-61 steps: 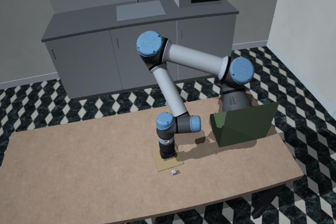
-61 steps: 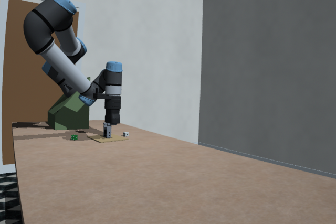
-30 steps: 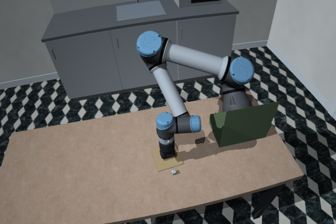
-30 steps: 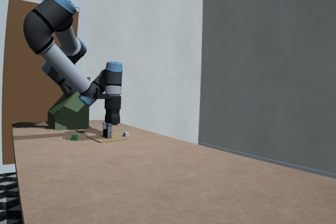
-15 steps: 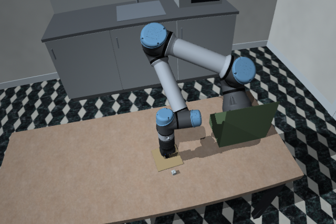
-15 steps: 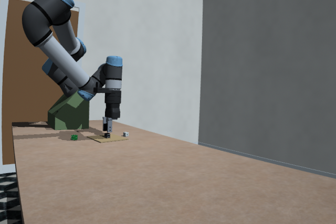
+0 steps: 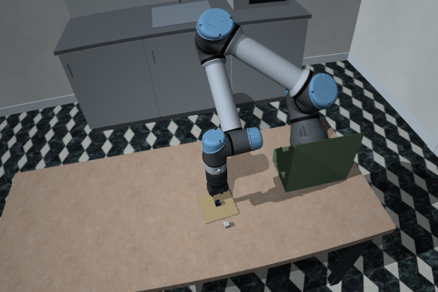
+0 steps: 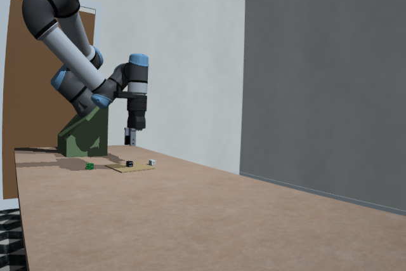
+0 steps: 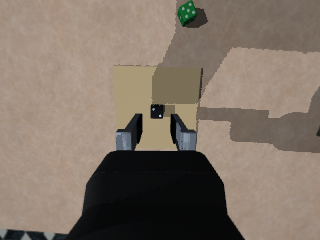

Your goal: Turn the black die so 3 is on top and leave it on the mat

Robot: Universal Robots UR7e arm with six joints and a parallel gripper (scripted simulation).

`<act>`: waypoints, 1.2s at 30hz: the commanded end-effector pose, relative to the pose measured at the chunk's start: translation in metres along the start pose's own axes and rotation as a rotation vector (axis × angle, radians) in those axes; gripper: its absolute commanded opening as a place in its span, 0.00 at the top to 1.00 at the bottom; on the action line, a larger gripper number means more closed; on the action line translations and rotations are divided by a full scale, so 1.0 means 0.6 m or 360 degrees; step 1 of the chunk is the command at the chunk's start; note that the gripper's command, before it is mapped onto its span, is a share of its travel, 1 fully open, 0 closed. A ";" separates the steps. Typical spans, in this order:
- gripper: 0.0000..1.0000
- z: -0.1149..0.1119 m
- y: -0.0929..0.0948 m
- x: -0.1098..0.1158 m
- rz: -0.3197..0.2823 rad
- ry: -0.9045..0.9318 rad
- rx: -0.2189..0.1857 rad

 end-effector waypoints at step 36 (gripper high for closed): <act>0.00 -0.002 -0.019 0.000 -0.0001 -0.0007 0.0006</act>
Point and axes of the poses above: the point where the finger pads meet when closed, its own y axis out along the fingers, its own z axis across the jaws, x = y × z, the point moved 9 cm from there along -y, back along the fingers, and after that the axes turned 9 degrees about -y, right-handed, at the moved point
